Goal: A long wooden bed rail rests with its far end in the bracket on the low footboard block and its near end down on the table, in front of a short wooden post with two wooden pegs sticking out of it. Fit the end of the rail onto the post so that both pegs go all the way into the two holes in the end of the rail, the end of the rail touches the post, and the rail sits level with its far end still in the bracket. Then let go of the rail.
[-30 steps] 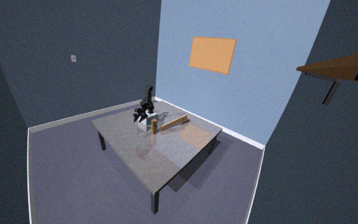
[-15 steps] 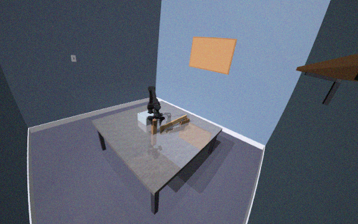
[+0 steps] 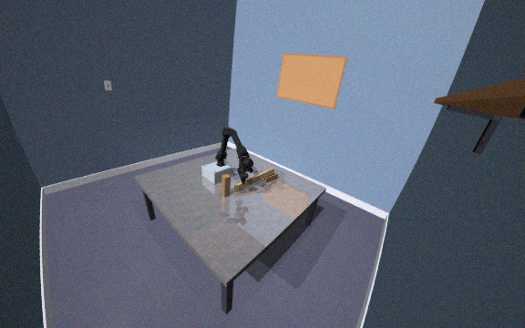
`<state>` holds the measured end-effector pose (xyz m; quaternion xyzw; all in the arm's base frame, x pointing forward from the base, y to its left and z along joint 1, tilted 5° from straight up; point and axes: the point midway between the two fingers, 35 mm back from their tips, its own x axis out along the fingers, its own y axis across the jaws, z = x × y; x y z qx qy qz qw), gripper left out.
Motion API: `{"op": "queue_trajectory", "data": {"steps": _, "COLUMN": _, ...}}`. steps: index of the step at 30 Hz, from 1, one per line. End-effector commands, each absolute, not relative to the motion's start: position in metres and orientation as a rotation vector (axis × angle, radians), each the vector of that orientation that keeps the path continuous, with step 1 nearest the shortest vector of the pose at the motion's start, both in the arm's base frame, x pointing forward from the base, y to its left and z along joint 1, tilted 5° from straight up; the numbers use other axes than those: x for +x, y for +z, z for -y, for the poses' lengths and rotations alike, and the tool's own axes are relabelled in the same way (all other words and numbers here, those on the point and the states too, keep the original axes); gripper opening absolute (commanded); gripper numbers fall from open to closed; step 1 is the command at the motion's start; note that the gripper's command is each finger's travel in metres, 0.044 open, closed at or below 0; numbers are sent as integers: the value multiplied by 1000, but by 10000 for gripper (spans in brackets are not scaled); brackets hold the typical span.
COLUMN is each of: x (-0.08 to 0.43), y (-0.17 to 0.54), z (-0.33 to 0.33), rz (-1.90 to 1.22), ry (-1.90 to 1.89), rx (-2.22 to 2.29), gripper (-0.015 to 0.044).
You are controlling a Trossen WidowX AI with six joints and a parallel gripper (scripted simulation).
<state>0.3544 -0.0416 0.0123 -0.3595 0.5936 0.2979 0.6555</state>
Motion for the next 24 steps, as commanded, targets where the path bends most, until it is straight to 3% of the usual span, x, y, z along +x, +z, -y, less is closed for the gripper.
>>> {"op": "queue_trajectory", "data": {"steps": 1, "x": 326, "y": 5, "z": -13, "rz": -1303, "ry": 1138, "rx": -1056, "gripper": 440}}
{"op": "queue_trajectory", "data": {"steps": 24, "x": 327, "y": -16, "z": -13, "rz": -1303, "ry": 1138, "rx": -1056, "gripper": 440}}
